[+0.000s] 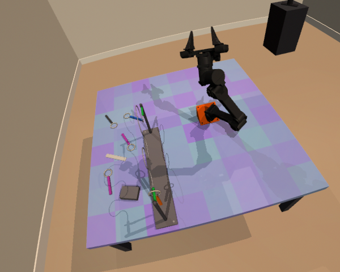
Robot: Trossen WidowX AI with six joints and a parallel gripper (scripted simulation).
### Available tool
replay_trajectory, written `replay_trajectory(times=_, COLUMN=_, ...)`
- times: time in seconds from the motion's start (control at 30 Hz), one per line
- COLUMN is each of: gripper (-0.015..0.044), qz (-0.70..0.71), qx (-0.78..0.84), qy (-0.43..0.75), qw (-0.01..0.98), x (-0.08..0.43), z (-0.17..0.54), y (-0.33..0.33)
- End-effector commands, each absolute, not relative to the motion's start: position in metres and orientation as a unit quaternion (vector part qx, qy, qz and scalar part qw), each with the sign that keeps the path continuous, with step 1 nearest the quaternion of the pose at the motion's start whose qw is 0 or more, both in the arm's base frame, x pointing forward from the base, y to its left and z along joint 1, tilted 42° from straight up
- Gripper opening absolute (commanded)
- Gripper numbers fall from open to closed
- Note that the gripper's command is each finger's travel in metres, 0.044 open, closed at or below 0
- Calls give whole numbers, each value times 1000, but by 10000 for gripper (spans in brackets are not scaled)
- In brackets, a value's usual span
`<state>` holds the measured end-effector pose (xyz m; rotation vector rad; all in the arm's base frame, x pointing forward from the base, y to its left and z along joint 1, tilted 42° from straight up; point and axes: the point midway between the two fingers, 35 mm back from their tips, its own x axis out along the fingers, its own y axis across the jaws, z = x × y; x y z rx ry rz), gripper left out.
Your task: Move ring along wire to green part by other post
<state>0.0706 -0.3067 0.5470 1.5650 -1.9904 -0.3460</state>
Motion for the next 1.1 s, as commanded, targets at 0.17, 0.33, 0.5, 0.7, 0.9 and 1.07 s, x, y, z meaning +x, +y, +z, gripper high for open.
replay_trajectory(times=0.17, gripper=243, qz=-147, qx=603, qy=-719, qw=313, x=98, z=545, y=-303)
replay_trajectory(times=0.33, gripper=160, qz=-173, qx=627, qy=-670, qw=357, x=143, z=542, y=-292)
replay_trajectory(times=0.5, gripper=160, qz=-192, qx=645, qy=-619, qw=404, x=186, z=540, y=-274)
replay_trajectory(times=0.7, gripper=160, qz=-208, qx=659, qy=-555, qw=464, x=235, z=536, y=-244)
replay_trajectory(times=0.9, gripper=160, qz=-214, qx=663, qy=-489, qw=525, x=279, z=532, y=-204)
replay_trajectory(times=1.07, gripper=160, qz=-212, qx=659, qy=-433, qw=577, x=310, z=529, y=-165)
